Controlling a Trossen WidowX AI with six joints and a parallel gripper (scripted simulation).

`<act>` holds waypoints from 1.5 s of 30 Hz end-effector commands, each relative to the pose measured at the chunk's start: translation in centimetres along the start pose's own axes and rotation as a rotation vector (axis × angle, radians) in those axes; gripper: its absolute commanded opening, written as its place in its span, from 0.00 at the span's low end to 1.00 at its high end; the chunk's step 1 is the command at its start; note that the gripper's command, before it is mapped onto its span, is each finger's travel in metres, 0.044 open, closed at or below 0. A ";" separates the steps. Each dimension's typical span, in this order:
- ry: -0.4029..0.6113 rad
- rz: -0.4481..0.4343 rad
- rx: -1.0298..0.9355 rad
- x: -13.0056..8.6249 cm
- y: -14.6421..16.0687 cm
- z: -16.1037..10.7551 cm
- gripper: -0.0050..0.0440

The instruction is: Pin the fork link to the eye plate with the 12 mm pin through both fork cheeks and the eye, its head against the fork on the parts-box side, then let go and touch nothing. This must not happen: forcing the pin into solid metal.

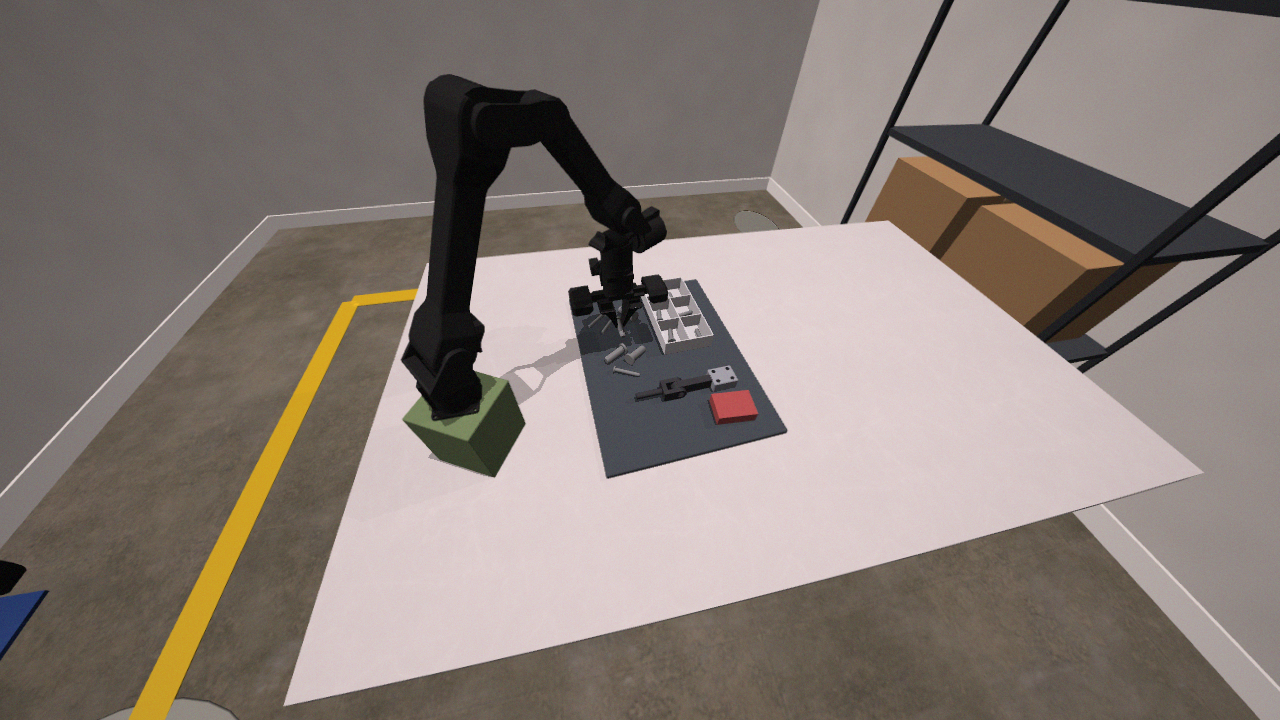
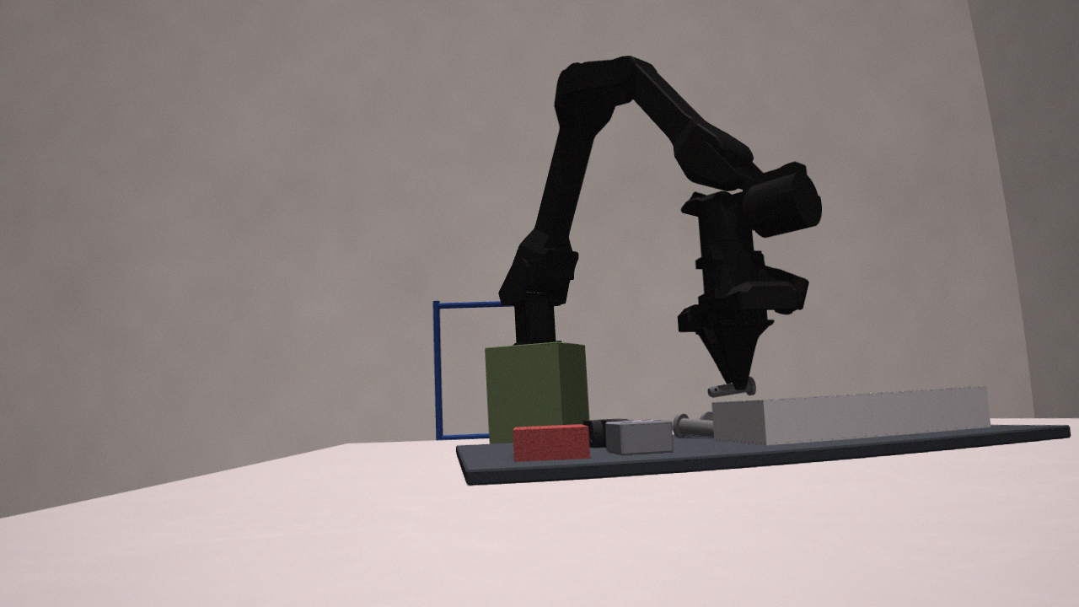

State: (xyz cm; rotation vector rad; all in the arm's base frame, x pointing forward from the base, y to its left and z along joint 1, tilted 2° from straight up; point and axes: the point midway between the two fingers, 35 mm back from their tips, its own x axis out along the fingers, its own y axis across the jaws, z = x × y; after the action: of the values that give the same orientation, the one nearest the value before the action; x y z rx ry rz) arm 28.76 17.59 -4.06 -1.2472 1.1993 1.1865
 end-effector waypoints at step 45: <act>-0.006 0.001 0.004 0.0 -3.2 -4.3 0.13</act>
State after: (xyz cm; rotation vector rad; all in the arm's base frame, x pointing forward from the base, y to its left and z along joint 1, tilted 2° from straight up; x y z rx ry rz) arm 31.52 13.62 -3.96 -1.2430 1.2041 1.1841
